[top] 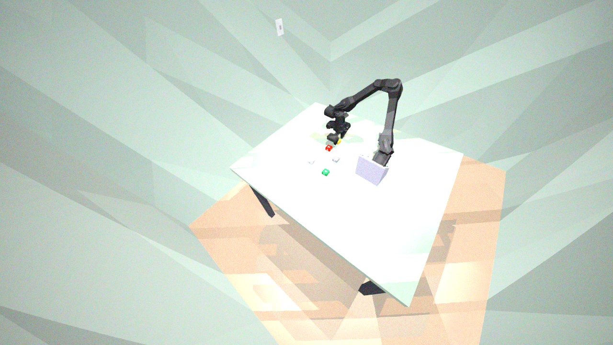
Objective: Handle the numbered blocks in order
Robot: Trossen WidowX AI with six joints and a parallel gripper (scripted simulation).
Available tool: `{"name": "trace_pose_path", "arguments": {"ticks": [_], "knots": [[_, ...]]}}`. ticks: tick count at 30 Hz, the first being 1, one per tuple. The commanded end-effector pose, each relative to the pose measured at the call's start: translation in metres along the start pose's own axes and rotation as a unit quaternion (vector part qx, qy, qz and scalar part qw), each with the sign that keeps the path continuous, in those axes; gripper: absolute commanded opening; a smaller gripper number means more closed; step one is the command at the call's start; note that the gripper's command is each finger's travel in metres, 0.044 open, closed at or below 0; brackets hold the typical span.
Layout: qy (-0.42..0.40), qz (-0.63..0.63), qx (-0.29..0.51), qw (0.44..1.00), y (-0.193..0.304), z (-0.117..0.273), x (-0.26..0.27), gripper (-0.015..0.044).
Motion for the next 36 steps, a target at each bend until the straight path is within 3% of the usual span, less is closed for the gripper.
{"name": "trace_pose_path", "arguments": {"ticks": [1, 5, 10, 12, 17, 21, 33, 36], "knots": [[0.001, 0.002, 0.001, 1.0, 0.0, -0.001, 0.0, 0.04], [0.001, 0.002, 0.001, 1.0, 0.0, 0.033, 0.0, 0.04], [0.001, 0.002, 0.001, 1.0, 0.0, 0.036, 0.0, 0.04], [0.0, 0.002, 0.0, 1.0, -0.001, 0.046, 0.001, 0.0347], [-0.001, 0.002, 0.001, 1.0, -0.001, 0.114, 0.001, 0.0216], [-0.001, 0.002, 0.001, 1.0, 0.0, 0.116, 0.001, 0.012], [-0.001, 0.002, 0.001, 1.0, -0.002, 0.116, 0.003, 0.012], [-0.004, 0.002, 0.0, 1.0, -0.018, 0.117, 0.042, 0.012]]}}
Point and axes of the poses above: the point midway between the two fingers, 35 mm back from their tips, its own z axis back along the fingers, its own x axis across the jaws, y = z × x, the point moved 1 cm from there along z, back along the fingers, and after that the axes turned 3 degrees about z, right-handed, at the moved point
